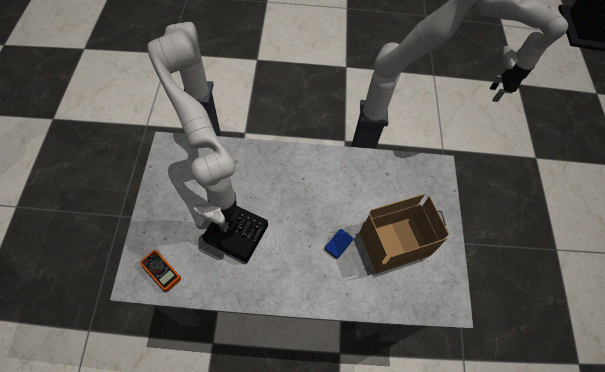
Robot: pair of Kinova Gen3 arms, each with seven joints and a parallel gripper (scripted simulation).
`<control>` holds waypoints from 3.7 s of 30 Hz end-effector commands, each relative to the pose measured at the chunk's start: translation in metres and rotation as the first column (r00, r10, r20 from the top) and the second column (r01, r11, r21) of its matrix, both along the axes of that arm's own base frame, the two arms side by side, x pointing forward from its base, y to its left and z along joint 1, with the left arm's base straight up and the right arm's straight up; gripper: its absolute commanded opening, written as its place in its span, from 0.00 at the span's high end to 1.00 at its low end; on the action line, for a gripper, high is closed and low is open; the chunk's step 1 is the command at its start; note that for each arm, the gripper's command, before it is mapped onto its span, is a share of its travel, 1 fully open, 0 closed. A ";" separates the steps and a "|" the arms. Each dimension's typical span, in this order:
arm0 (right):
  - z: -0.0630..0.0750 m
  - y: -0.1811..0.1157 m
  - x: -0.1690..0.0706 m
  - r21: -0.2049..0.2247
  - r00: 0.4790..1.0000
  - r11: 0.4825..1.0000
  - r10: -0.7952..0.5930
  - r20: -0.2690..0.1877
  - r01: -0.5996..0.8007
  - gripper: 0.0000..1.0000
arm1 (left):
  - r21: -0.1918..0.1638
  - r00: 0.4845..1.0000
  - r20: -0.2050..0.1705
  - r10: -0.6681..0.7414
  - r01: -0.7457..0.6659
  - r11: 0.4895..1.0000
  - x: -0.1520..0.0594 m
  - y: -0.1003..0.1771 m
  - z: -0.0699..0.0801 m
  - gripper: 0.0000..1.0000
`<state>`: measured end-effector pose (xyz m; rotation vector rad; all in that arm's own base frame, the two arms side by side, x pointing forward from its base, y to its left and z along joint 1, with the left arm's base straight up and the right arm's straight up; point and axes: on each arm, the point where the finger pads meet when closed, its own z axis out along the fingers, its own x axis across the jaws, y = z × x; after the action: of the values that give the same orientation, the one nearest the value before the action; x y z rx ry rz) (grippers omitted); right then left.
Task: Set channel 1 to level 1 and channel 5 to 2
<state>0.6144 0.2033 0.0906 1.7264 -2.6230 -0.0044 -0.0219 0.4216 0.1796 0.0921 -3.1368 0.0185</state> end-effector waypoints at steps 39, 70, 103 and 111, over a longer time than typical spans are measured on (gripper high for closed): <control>0.001 -0.002 0.000 -0.002 1.000 1.000 0.005 0.003 -0.005 1.00 | 0.012 1.000 0.003 -0.007 0.007 1.000 0.000 0.003 0.001 0.00; 0.001 -0.002 0.000 -0.002 1.000 1.000 0.005 0.003 -0.005 1.00 | 0.012 1.000 0.003 -0.007 0.007 1.000 0.000 0.003 0.001 0.00; -0.011 -0.002 0.000 -0.002 1.000 1.000 0.005 0.003 -0.005 1.00 | 0.012 1.000 0.003 -0.007 0.007 1.000 0.000 0.003 0.001 0.00; -0.011 -0.002 0.000 -0.002 1.000 1.000 0.005 0.003 -0.005 1.00 | 0.012 1.000 0.003 -0.007 0.007 1.000 0.000 0.003 0.001 0.00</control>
<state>0.6125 0.2038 0.0804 1.7280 -2.6197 -0.0086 -0.0219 0.4216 0.1796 0.0921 -3.1368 0.0185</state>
